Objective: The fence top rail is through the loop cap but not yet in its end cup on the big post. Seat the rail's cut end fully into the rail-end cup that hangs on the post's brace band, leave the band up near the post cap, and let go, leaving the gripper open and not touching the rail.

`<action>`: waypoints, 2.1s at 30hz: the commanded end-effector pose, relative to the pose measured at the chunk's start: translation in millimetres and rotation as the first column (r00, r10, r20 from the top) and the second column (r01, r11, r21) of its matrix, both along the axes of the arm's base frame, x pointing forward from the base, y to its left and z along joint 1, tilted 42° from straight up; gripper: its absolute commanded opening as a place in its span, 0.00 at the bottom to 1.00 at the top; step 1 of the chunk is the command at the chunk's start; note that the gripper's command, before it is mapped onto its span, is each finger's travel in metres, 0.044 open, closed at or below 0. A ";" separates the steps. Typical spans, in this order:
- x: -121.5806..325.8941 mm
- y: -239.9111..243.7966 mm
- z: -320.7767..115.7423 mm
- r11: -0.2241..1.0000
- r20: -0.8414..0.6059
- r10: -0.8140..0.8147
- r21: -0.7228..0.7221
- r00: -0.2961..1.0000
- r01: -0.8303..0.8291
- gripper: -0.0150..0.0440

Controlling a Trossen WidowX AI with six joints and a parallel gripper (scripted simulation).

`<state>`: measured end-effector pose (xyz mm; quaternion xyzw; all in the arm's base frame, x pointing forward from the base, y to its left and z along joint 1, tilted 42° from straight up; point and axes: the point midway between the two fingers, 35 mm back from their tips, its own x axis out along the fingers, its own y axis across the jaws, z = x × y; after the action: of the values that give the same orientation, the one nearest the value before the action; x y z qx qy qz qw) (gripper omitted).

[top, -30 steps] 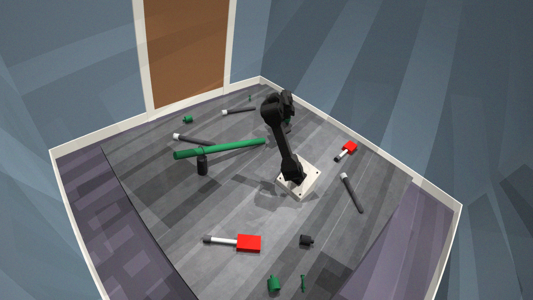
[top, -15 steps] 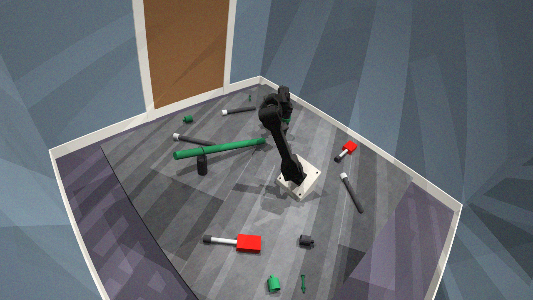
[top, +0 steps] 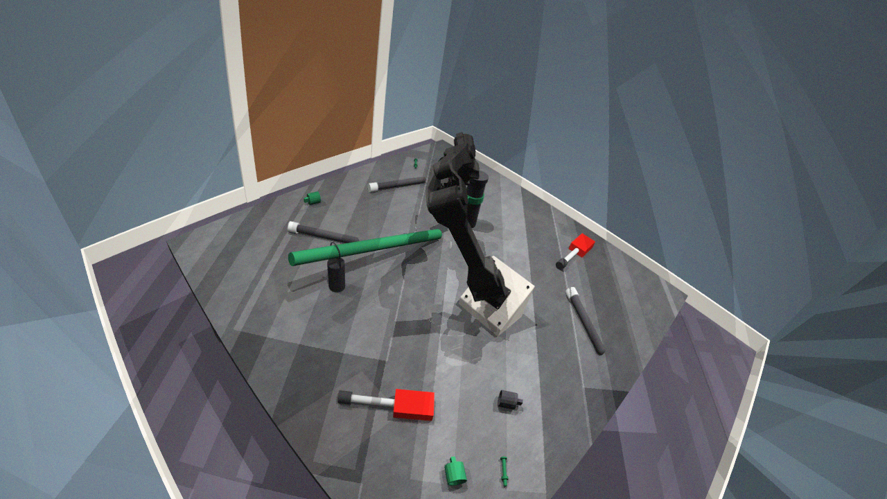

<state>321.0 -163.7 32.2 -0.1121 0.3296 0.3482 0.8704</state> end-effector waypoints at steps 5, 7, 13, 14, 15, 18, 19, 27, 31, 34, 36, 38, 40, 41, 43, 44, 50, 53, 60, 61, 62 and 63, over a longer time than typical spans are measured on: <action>-9.4 22.7 88.9 0.743 -0.535 -0.389 0.300 0.750 0.598 1.00; -12.0 26.4 98.7 0.683 -0.599 -0.404 0.305 0.691 0.663 1.00; -12.4 27.0 100.1 0.674 -0.608 -0.406 0.305 0.683 0.672 1.00; -12.4 27.0 100.1 0.674 -0.608 -0.406 0.305 0.683 0.672 1.00; -12.4 27.0 100.1 0.674 -0.608 -0.406 0.305 0.683 0.672 1.00; -12.4 27.0 100.1 0.674 -0.608 -0.406 0.305 0.683 0.672 1.00; -12.4 27.0 100.1 0.674 -0.608 -0.406 0.305 0.683 0.672 1.00; -5.7 37.9 91.4 0.857 -0.489 -0.288 0.252 0.823 0.450 1.00; 1.2 52.6 80.7 0.981 -0.349 -0.051 0.159 0.936 0.113 1.00; 5.2 64.6 72.6 0.984 -0.253 0.176 0.076 0.951 -0.162 1.00; 7.4 72.5 67.5 0.941 -0.194 0.335 0.018 0.922 -0.339 1.00; 9.0 80.6 62.4 0.863 -0.138 0.494 -0.042 0.859 -0.503 1.00; 10.2 87.8 58.1 0.767 -0.091 0.628 -0.096 0.773 -0.634 1.00; 10.5 89.7 57.0 0.737 -0.078 0.662 -0.111 0.746 -0.666 1.00; 10.6 90.4 56.6 0.727 -0.074 0.673 -0.116 0.736 -0.677 1.00; 10.6 90.4 56.6 0.727 -0.074 0.673 -0.116 0.736 -0.677 1.00; 10.6 90.4 56.6 0.727 -0.074 0.673 -0.116 0.736 -0.677 1.00; 10.6 90.4 56.6 0.727 -0.074 0.673 -0.116 0.736 -0.677 1.00; 12.1 102.2 43.1 0.727 -0.074 0.673 -0.116 0.736 -0.676 1.00; 12.4 107.8 37.0 0.727 -0.073 0.673 -0.116 0.736 -0.677 1.00; 12.5 112.3 32.3 0.727 -0.073 0.673 -0.116 0.736 -0.677 1.00; 12.5 113.8 30.7 0.727 -0.073 0.673 -0.116 0.736 -0.677 1.00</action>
<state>335.2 -63.8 73.5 -0.2835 0.3002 0.6135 0.6731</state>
